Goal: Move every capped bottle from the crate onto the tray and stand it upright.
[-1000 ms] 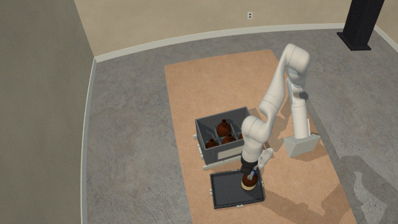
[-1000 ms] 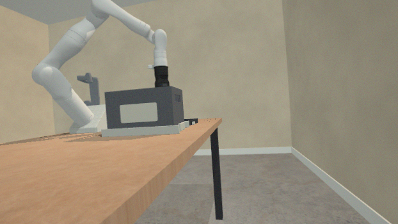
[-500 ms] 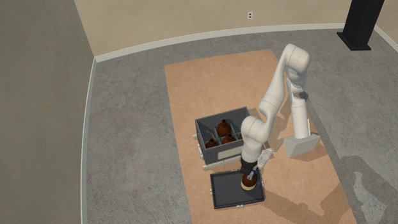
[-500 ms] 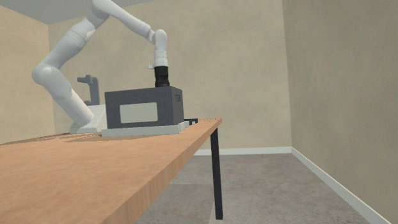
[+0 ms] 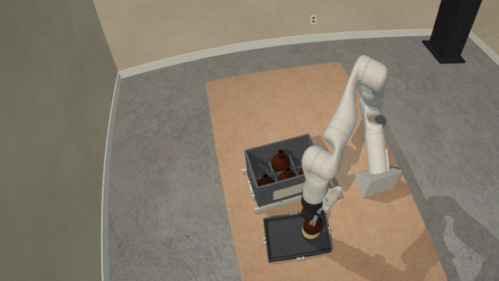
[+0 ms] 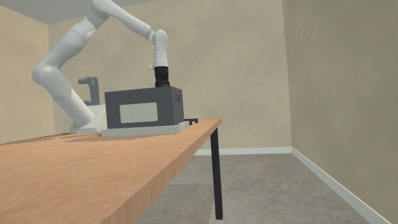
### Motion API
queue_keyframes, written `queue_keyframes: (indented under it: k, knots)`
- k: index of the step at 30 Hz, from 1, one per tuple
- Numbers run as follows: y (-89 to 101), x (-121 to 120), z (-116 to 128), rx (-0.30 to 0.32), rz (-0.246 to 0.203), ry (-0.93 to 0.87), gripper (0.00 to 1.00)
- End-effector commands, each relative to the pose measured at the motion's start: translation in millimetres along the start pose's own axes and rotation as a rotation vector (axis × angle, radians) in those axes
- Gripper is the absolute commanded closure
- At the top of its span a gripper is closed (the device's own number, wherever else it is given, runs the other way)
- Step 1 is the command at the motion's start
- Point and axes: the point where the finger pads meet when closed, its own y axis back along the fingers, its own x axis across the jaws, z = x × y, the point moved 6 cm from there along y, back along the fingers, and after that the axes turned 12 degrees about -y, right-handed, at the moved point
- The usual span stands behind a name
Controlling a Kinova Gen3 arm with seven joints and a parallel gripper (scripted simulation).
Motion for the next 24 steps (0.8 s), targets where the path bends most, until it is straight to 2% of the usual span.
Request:
queue_keyframes:
  k: [1,24]
  knots:
    - [-2.9,-0.4,-1.0,0.002,0.000,0.001,1.00]
    - [-11.1,-1.2,-1.9,0.003,-0.002,0.001,1.00]
